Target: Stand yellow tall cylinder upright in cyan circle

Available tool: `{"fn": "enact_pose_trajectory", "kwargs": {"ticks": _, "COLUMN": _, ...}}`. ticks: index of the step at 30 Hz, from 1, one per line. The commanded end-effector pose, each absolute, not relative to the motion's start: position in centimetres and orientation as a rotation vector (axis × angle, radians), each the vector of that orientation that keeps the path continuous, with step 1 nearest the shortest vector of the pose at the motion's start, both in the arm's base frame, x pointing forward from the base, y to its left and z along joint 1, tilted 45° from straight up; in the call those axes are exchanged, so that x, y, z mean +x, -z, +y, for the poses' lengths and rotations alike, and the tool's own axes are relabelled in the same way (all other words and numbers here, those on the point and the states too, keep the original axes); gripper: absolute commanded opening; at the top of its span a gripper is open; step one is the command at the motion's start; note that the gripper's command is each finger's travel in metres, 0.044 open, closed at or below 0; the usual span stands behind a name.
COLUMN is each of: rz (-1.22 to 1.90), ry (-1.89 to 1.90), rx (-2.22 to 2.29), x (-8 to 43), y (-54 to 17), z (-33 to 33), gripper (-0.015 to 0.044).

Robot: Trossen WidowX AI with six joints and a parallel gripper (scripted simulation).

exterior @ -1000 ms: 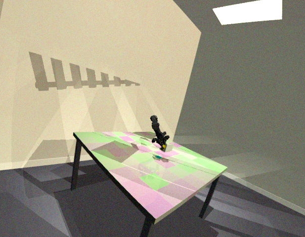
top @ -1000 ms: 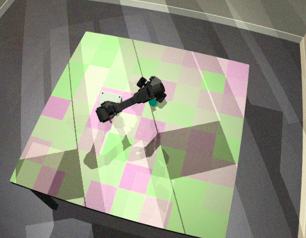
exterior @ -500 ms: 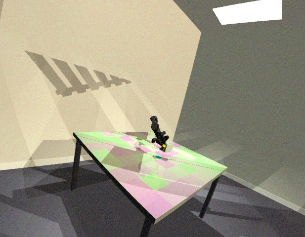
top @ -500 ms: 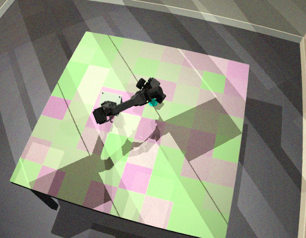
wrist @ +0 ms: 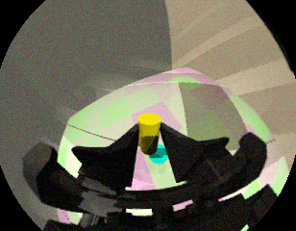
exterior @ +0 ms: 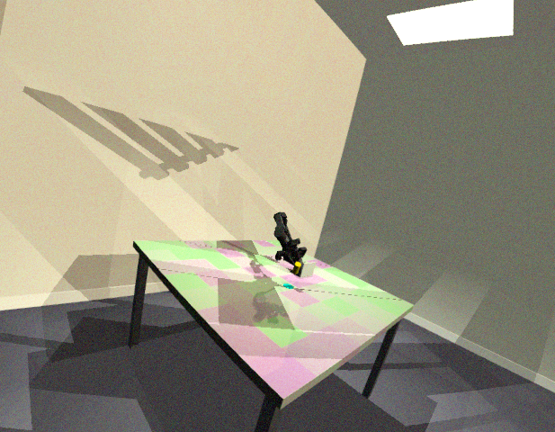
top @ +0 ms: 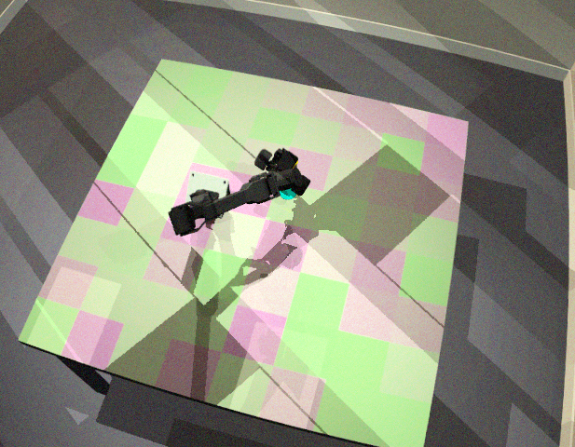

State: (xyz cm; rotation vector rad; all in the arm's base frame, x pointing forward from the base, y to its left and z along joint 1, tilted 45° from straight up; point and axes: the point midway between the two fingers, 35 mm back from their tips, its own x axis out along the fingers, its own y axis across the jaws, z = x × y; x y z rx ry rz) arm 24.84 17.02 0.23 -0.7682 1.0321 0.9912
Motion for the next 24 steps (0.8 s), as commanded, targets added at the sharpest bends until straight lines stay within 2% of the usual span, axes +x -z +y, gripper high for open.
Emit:
{"fn": "enact_pose_trajectory", "kwargs": {"ticks": 1, "rz": 1.0, "ry": -1.005, "rx": -0.762, "x": 24.77, "y": -0.38, "z": 16.93, "gripper": 0.0105}}
{"fn": "enact_pose_trajectory", "kwargs": {"ticks": 24, "rz": 0.81, "ry": -1.049, "rx": -0.737, "x": 24.48, "y": -1.29, "z": 16.56, "gripper": 0.0105}}
